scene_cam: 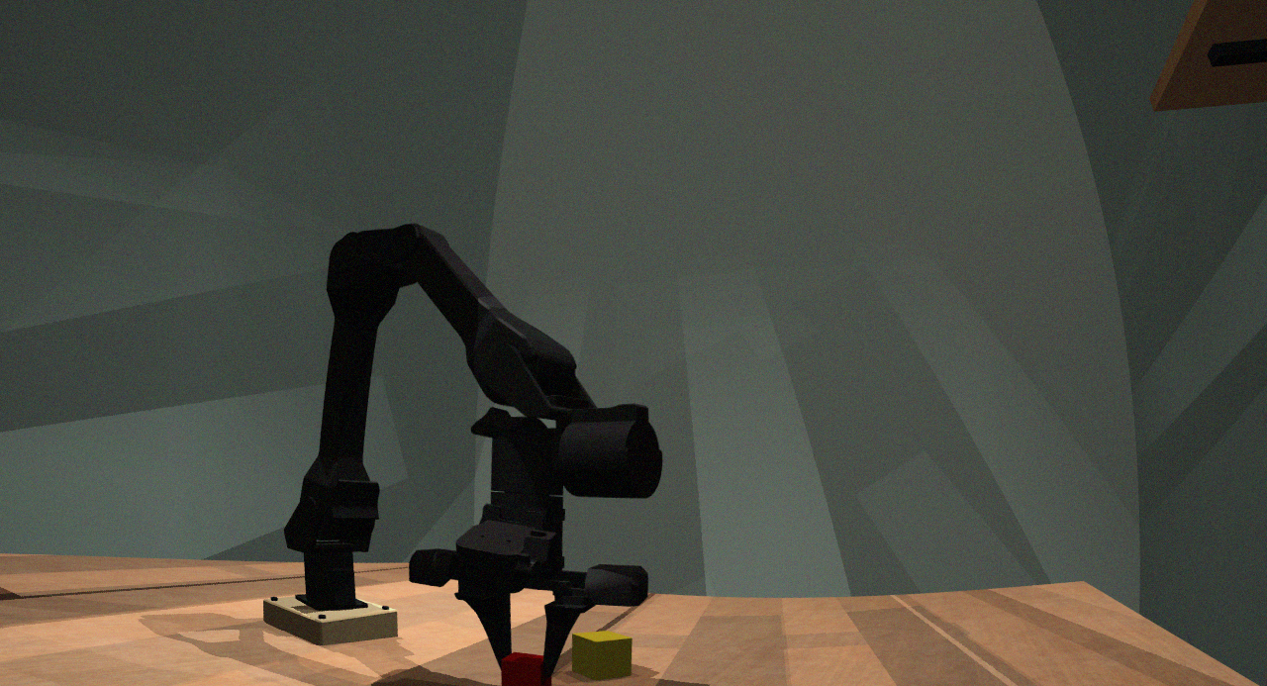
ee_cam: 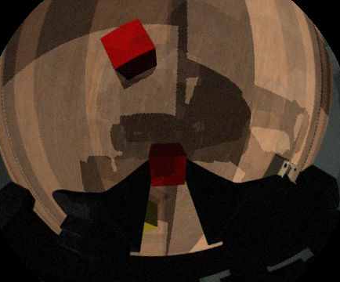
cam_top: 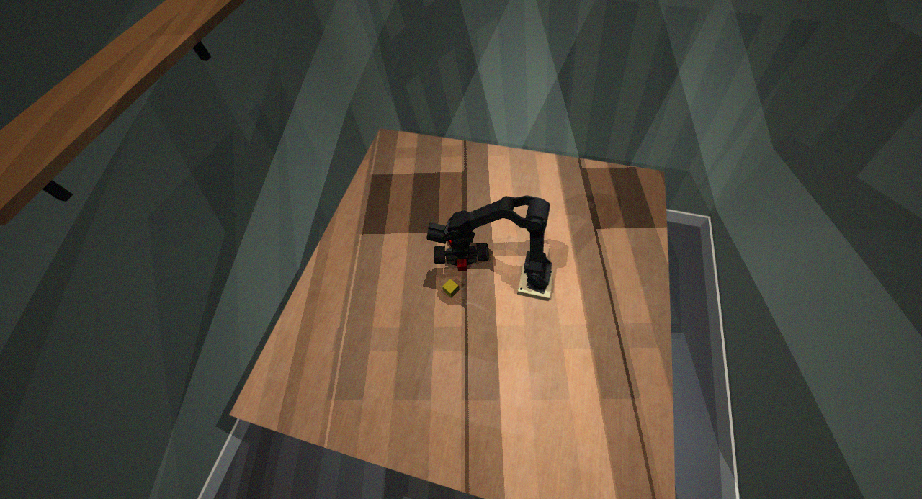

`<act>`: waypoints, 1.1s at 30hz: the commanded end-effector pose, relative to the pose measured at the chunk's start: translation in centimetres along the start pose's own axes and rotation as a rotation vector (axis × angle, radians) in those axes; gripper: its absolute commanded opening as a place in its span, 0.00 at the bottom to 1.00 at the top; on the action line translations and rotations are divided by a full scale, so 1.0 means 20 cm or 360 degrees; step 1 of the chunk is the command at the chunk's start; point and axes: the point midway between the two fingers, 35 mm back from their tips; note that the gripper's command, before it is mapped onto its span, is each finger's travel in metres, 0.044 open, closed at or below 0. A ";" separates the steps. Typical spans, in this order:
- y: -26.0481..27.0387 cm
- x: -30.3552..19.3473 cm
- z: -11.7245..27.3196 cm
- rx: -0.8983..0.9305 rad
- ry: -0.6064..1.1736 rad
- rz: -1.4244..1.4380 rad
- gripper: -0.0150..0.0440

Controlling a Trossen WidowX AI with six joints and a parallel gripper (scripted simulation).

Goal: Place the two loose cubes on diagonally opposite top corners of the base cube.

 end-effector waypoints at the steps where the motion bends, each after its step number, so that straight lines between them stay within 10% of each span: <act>1: 0.01 0.00 0.02 -0.0001 0.0008 0.0012 0.43; 33: 0.01 0.00 0.48 -0.0001 0.0009 0.0007 0.43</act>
Point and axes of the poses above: the point midway between the two fingers, 35 mm back from their tips, its own z axis back along the fingers, its own y axis across the jaws, x = y × z, and after that the axes turned 5 degrees about z, right-handed
